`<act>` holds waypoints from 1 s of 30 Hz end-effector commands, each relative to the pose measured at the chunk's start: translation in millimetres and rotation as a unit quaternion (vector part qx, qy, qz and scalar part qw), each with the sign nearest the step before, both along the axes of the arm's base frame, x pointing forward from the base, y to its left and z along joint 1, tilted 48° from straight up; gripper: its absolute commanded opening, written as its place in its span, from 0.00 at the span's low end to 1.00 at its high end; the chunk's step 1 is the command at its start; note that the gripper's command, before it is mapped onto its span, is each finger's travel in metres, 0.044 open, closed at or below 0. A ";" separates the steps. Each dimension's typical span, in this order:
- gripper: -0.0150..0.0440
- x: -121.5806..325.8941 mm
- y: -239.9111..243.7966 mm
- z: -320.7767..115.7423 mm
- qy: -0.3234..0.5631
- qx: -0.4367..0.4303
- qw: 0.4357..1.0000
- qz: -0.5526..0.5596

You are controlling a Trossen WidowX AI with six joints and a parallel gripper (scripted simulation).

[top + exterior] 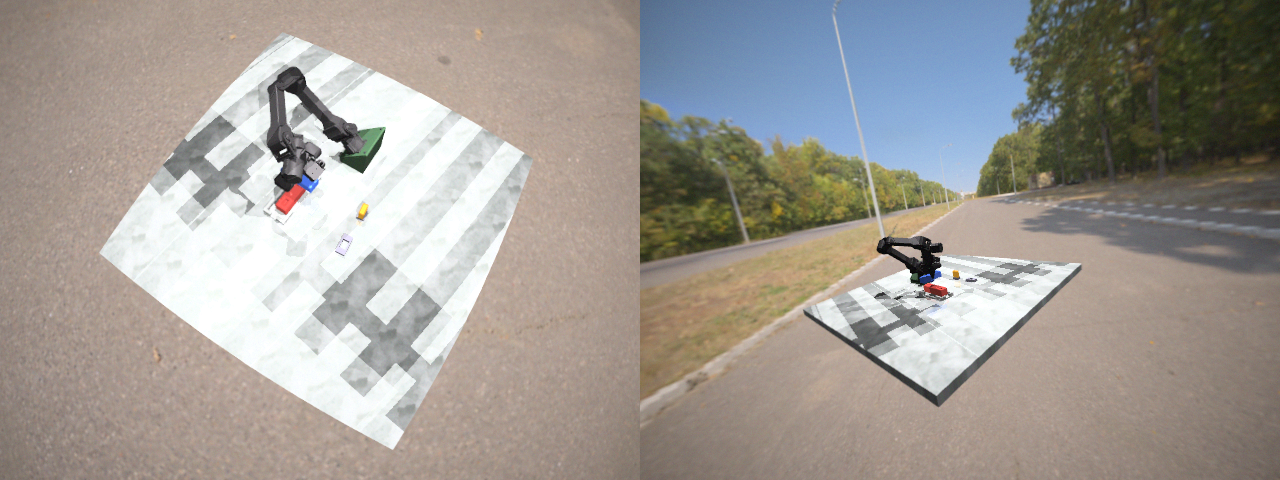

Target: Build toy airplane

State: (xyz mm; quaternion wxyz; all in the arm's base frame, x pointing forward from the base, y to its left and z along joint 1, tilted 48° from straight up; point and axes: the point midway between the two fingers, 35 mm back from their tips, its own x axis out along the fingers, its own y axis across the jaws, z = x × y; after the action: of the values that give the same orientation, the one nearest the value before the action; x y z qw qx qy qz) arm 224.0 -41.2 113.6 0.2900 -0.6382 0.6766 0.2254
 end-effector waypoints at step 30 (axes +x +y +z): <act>0.39 -1.2 -22.9 -20.1 0.001 -0.001 1.000 0.000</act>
State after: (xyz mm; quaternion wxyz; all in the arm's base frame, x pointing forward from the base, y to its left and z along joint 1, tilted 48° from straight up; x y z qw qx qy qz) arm 222.5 -64.2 93.2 0.2883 -0.6386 0.6770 0.2253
